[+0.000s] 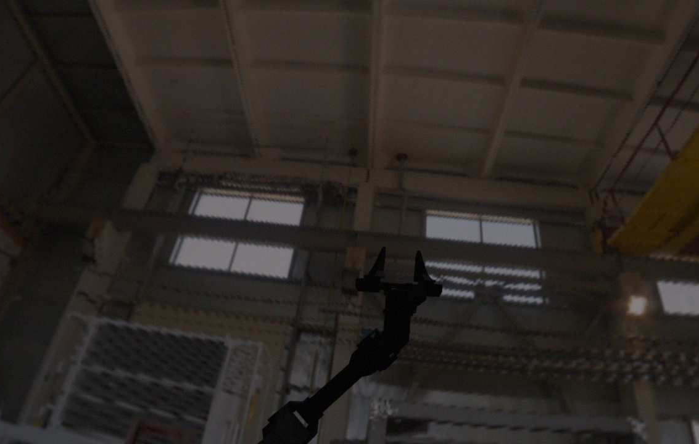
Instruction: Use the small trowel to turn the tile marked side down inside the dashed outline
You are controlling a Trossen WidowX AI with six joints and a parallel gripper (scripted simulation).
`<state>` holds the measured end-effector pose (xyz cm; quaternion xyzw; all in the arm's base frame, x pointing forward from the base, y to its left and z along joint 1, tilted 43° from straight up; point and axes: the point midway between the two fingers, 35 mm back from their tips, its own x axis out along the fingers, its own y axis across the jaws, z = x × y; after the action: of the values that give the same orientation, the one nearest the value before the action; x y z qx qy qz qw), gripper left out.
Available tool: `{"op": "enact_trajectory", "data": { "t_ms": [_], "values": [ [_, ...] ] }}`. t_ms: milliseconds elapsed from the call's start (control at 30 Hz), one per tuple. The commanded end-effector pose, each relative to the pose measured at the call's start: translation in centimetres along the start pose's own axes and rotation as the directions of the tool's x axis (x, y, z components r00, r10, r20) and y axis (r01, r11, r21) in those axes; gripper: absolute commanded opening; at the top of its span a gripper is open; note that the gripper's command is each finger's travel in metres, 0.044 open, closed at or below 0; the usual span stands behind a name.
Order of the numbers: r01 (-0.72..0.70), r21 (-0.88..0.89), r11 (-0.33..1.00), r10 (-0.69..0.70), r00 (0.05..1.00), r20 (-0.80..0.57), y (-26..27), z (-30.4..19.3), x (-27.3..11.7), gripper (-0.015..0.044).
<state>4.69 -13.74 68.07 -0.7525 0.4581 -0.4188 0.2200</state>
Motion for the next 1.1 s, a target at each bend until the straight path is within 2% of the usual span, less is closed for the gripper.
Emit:
{"op": "enact_trajectory", "data": {
  "t_ms": [0, 300, 367, 433, 633, 833, 1067],
  "values": [
    [0.000, -0.003, 1.000, 0.000, 1.000, 0.003, 0.0, 0.1, 0.1, 0.0374],
    [-0.015, -0.160, 0.987, 0.038, 0.989, 0.143, 0.2, 7.7, 3.6, 0.0137],
    [-0.017, -0.142, 0.990, 0.038, 0.988, 0.149, 0.3, 8.5, 4.1, 0.0100],
    [-0.021, -0.126, 0.992, 0.042, 0.985, 0.167, 0.4, 10.0, 5.0, 0.0100],
    [-0.015, -0.243, 0.970, 0.092, 0.946, 0.311, 1.5, 17.2, 7.9, 0.0100],
    [0.010, -0.312, 0.950, 0.139, 0.881, 0.452, 3.3, 24.0, 9.2, 0.0100],
    [0.020, -0.372, 0.928, 0.206, 0.806, 0.555, 5.8, 29.8, 10.4, 0.0100]
  ]
}}
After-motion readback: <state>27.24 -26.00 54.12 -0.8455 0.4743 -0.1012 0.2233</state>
